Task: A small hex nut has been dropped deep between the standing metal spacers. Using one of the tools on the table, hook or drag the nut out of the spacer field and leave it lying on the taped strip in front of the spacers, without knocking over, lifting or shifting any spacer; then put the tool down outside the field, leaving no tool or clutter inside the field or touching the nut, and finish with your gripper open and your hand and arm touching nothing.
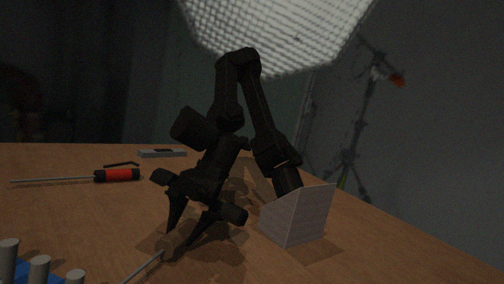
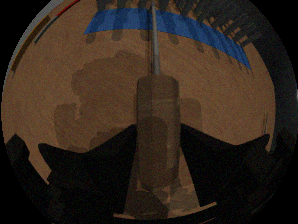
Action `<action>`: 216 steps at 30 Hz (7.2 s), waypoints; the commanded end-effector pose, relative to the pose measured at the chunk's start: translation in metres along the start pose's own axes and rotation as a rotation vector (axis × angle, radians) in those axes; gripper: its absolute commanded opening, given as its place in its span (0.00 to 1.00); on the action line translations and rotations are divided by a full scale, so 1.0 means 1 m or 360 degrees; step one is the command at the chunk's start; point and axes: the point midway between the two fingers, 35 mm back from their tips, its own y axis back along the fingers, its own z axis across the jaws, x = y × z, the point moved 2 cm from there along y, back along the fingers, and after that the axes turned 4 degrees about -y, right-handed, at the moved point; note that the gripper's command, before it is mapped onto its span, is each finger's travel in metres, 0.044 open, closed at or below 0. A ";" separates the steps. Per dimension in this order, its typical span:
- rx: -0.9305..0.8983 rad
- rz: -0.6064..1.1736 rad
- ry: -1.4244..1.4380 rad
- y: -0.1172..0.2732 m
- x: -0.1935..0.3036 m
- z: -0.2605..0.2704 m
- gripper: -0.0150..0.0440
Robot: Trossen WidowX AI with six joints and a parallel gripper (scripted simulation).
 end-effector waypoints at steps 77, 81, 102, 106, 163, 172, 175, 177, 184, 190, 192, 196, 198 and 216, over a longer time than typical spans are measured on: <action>-0.0141 0.0008 0.0313 0.142 -0.065 -0.004 0.25; -0.0194 0.0008 0.0449 0.145 -0.080 0.003 0.25; -0.0475 -0.0020 0.1156 0.156 -0.152 0.059 0.25; -0.0529 -0.0032 0.1287 0.157 -0.164 0.073 0.25; -0.1351 -0.0408 0.2982 0.124 -0.223 0.327 0.25; -0.1354 -0.0410 0.2987 0.122 -0.222 0.328 0.25; -0.1354 -0.0410 0.2986 0.119 -0.222 0.328 0.25; -0.1353 -0.0410 0.2986 0.118 -0.222 0.329 0.25; -0.1353 -0.0410 0.2986 0.112 -0.221 0.330 0.25; -0.1352 -0.0410 0.2986 0.106 -0.220 0.331 0.25; -0.1352 -0.0410 0.2986 0.105 -0.219 0.331 0.25; -0.1352 -0.0411 0.2986 0.101 -0.219 0.332 0.25; -0.1352 -0.0411 0.2986 0.100 -0.218 0.332 0.25; -0.1351 -0.0411 0.2986 0.085 -0.215 0.335 0.25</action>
